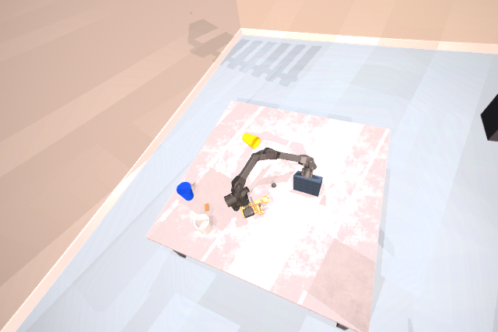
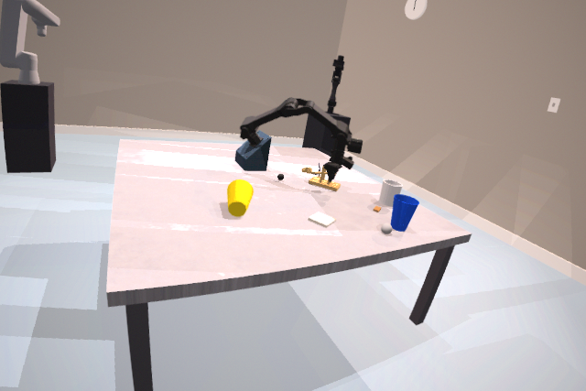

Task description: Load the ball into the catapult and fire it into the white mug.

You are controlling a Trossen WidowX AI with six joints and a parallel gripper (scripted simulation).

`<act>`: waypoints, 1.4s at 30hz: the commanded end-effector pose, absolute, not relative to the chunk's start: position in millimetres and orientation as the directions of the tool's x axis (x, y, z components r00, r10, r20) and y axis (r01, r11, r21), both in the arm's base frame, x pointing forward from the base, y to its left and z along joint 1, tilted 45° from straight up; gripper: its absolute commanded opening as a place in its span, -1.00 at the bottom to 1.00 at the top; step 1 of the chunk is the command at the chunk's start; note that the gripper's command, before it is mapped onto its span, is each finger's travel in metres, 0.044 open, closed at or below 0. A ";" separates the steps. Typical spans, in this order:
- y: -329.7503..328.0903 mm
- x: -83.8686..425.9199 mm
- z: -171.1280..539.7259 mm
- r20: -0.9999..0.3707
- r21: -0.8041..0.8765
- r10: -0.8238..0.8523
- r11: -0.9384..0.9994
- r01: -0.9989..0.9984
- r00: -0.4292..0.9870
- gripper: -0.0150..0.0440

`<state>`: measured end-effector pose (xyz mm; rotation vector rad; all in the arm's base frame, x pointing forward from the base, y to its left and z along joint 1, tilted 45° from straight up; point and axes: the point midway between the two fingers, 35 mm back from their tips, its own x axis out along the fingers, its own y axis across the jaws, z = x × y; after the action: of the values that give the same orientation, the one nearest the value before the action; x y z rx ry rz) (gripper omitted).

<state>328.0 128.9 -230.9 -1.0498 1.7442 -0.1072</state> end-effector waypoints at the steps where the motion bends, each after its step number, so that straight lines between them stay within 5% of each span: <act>1: 129.7 327.9 -230.3 -0.724 -0.525 -0.686 0.611 -0.593 -0.065 0.40; 8: 147.4 331.7 -214.4 -0.726 -0.523 -0.685 0.612 -0.593 -0.065 1.00; 28: 231.3 335.6 -125.0 -0.744 -0.522 -0.668 0.612 -0.593 -0.034 1.00; 33: 194.6 335.7 -132.6 -0.730 -0.556 -0.682 0.636 -0.535 -0.051 0.56; 42: 133.6 320.2 -106.3 -0.729 -0.629 -0.682 0.699 -0.340 -0.053 0.53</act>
<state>328.6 156.3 -115.7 -0.8952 1.6835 -0.2709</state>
